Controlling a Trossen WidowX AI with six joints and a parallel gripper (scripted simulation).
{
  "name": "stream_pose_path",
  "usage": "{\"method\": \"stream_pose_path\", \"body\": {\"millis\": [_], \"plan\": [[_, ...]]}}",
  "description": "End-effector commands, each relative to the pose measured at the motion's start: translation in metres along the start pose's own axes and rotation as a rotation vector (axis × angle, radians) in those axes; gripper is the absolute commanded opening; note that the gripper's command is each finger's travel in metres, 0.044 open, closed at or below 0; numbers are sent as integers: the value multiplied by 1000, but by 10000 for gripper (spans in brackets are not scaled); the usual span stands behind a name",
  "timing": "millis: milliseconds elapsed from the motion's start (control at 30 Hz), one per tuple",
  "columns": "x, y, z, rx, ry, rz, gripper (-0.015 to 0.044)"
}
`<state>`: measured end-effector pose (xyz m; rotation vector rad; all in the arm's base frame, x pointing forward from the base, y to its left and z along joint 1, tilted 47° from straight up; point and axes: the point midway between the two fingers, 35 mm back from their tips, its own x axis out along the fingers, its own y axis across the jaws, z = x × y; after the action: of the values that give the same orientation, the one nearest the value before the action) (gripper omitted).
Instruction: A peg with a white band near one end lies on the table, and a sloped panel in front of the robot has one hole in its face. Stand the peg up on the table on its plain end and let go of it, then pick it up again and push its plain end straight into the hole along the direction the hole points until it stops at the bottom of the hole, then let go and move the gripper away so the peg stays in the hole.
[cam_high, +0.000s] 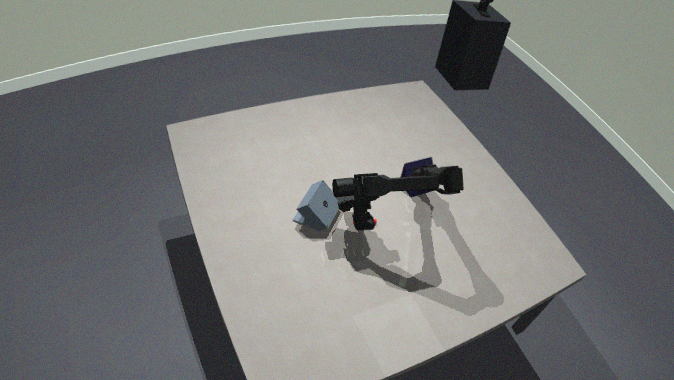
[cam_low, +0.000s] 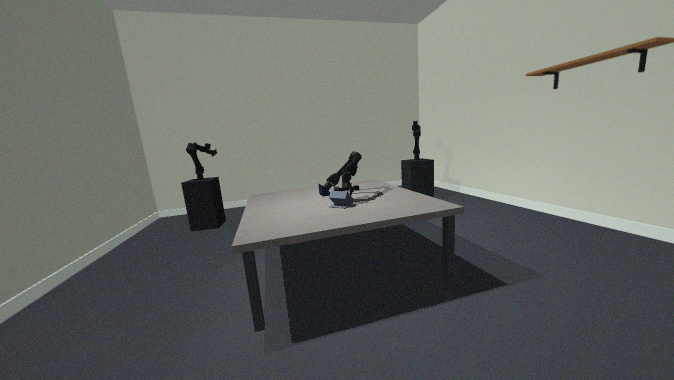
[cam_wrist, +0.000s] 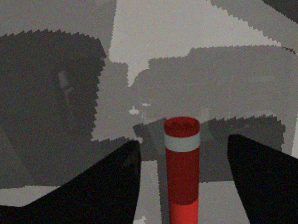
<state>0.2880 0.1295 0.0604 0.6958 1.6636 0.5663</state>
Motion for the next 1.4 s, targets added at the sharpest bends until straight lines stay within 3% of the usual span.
{"method": "stream_pose_path", "body": {"millis": [0,333,633,1367], "plan": [[0,1,0,3,0,3,110],[0,1,0,3,0,3,110],[0,1,0,3,0,3,50],[-9,0,-6,1,-146,0,49]]}}
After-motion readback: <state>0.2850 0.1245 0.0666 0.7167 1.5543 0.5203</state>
